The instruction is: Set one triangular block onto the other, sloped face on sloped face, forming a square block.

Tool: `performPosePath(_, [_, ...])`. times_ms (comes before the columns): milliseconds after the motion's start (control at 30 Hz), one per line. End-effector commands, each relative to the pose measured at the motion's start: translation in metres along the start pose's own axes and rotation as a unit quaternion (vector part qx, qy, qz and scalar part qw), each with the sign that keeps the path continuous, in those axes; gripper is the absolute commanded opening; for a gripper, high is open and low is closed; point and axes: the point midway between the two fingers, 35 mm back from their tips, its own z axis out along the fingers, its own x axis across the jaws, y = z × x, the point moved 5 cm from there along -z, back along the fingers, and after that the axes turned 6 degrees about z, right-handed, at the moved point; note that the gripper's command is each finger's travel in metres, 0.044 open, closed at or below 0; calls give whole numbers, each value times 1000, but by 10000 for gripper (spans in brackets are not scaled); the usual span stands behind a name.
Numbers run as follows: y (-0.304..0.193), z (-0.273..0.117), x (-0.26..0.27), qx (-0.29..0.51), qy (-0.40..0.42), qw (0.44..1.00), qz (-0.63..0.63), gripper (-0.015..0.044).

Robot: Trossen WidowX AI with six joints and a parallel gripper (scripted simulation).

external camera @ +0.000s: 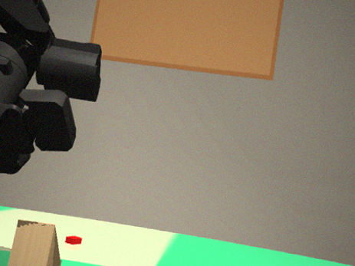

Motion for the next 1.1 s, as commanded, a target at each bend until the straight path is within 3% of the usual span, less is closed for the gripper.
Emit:
performPosePath(0, [-2,1,-1,-12,11,998,57,0])
performPosePath(533, [-9,7,-4,-48,67,946,313,0])
performPosePath(1067, [-17,12,-7,-60,134,824,547,0])
